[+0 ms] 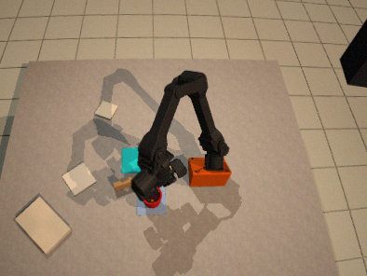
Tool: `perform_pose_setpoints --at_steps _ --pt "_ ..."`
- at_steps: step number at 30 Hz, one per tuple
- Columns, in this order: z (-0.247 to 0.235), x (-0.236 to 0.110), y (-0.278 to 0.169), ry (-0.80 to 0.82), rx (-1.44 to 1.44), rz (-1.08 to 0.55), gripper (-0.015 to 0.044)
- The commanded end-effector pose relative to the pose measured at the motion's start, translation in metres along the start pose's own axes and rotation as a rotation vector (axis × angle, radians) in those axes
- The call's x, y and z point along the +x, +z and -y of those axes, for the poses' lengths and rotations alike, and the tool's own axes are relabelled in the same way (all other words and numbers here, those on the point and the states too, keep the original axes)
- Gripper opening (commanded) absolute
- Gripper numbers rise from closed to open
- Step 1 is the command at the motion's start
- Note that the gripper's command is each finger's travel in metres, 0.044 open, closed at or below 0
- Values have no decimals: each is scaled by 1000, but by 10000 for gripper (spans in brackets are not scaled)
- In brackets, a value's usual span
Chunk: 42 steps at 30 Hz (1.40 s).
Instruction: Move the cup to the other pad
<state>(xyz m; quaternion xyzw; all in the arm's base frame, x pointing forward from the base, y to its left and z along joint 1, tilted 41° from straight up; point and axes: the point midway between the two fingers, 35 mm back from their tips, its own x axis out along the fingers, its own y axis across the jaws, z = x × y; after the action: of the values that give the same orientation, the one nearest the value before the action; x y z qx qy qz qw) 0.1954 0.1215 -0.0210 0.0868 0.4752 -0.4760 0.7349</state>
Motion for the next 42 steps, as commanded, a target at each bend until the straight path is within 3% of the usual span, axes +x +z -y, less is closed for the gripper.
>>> perform_pose_setpoints --at_steps 1,42 --pt "-1 -2 1 -4 18 20 148" --pt "0 60 2 -4 19 22 148"
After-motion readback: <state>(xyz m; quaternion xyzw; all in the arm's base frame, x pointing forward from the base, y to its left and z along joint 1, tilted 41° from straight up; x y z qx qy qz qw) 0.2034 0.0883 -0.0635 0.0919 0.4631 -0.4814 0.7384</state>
